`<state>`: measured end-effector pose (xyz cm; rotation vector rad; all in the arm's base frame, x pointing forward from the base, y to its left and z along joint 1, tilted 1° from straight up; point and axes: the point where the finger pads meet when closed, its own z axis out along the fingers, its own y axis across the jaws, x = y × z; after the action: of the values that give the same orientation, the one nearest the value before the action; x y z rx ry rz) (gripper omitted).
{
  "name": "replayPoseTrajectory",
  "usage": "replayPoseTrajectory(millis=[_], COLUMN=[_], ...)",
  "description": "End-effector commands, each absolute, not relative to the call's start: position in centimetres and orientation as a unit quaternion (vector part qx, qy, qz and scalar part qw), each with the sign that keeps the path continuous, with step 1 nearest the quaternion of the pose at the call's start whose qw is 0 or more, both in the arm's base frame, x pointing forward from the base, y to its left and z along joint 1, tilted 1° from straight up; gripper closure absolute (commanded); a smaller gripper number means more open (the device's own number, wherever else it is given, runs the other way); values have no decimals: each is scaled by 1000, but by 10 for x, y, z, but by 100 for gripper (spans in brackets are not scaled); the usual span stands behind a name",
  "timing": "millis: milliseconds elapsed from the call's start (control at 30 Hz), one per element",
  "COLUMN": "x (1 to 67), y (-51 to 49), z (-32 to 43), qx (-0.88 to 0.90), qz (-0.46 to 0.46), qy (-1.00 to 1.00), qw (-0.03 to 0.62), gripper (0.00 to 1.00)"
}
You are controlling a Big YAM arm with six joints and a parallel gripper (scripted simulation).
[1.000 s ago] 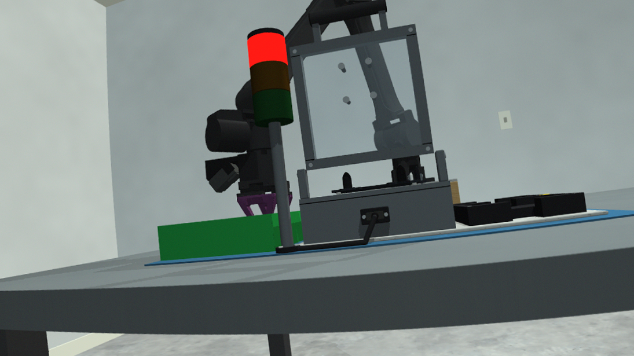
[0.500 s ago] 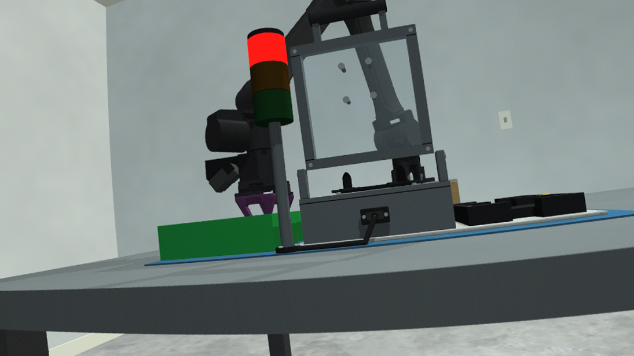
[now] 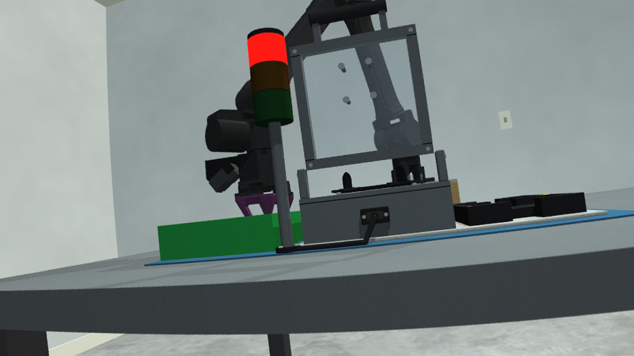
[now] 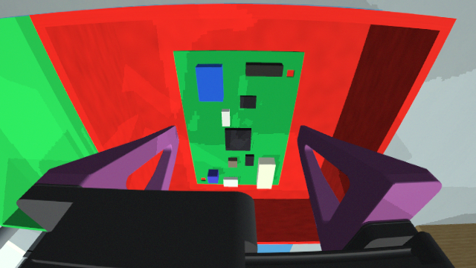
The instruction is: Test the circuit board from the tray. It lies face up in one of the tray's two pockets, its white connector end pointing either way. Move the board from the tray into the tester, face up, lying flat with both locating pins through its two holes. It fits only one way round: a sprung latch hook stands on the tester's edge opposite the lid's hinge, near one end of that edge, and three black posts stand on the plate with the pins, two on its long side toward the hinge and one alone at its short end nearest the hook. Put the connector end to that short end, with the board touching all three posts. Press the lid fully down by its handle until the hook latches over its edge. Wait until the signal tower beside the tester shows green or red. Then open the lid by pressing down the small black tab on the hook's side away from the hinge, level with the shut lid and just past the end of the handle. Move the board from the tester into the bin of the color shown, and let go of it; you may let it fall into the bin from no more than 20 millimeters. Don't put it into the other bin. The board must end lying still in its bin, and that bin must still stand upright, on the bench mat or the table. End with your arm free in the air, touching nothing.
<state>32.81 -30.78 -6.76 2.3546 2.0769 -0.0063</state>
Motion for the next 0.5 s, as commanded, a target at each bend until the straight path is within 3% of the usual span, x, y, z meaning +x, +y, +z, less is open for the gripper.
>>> replayPoseTrajectory(millis=[0,467], x=[334,333], y=[-303,-303], z=[-76,-75], qx=[748,748], qz=[-4,-4], qy=[664,664], qw=[-1,-4], gripper=[8,8])
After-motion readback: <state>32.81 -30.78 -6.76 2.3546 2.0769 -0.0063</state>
